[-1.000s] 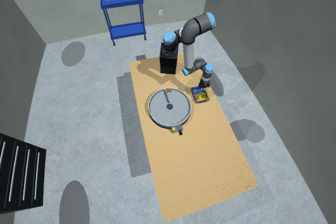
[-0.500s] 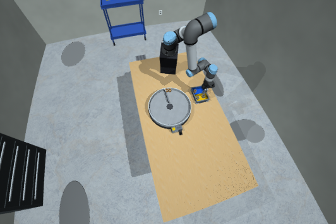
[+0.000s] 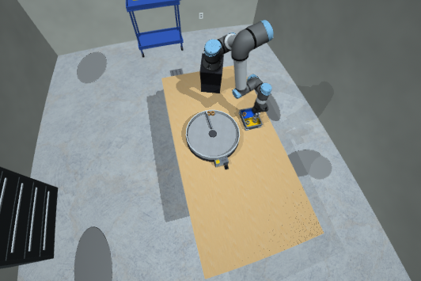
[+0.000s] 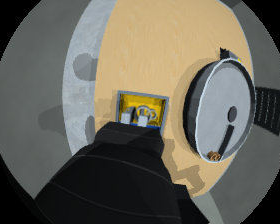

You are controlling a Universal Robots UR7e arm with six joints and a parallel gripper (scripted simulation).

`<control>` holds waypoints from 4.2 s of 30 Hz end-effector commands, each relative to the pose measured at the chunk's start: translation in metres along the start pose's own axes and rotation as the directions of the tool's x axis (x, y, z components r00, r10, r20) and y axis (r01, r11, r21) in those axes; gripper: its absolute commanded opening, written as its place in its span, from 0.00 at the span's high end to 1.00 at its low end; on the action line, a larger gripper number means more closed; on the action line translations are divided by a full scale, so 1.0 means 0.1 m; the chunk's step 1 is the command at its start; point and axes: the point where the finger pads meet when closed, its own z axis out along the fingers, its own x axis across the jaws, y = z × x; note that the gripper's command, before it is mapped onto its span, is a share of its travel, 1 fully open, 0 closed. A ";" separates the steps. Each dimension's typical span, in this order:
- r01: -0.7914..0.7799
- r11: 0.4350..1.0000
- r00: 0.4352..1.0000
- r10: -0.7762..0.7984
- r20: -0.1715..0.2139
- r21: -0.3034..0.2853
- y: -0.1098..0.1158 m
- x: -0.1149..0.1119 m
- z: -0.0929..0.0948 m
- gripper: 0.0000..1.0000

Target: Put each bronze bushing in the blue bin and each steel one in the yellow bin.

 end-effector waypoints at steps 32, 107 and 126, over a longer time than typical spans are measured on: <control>0.000 1.000 1.000 0.000 0.001 0.002 -0.01 -0.01 0.65 1.00; 0.000 1.000 1.000 0.000 0.001 0.002 -0.02 -0.01 1.03 1.00; 0.000 1.000 1.000 0.000 0.001 0.002 -0.02 -0.01 1.09 1.00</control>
